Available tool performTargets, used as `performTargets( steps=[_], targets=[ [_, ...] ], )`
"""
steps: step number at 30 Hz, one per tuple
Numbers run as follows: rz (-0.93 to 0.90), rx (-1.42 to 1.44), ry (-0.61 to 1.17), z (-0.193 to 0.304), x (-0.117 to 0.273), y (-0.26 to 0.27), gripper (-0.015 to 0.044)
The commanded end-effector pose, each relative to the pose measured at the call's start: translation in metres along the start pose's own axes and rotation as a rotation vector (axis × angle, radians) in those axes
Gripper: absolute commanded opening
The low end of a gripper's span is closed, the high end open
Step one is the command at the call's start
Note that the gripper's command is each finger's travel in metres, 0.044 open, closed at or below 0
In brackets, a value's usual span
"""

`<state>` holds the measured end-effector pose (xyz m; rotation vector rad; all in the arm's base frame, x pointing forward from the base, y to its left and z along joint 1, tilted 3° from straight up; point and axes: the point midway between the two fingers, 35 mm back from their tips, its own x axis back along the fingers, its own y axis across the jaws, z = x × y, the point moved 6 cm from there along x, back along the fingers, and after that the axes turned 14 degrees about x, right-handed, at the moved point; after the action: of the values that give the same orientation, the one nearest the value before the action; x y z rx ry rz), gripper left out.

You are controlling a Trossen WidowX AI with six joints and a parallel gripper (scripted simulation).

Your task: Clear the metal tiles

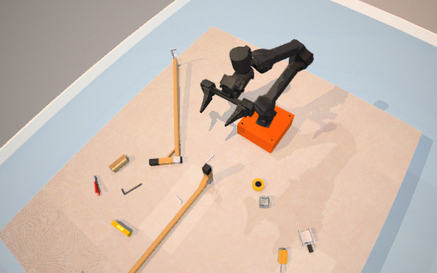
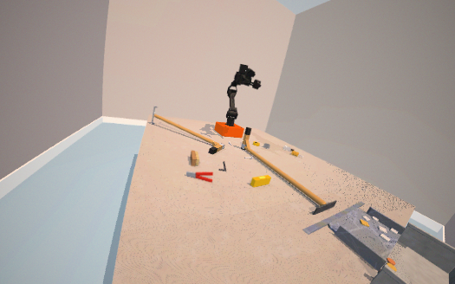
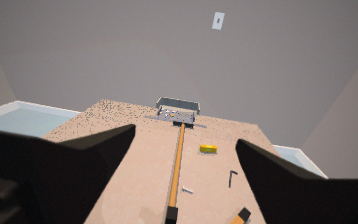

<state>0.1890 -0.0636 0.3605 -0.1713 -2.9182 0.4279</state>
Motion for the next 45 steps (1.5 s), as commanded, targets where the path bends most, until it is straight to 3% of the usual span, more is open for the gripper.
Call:
performTargets(
  steps=[1, 18, 45],
  targets=[
    [-0.002, -0.002, -0.005, -0.001, 0.002, 0.001, 0.0440],
    [-0.003, -0.004, 0.004, 0.001, -0.001, 0.000, 0.0440],
    [-0.064, -0.052, 0.391, 0.102, -0.088, 0.012, 0.0440]
  ],
)
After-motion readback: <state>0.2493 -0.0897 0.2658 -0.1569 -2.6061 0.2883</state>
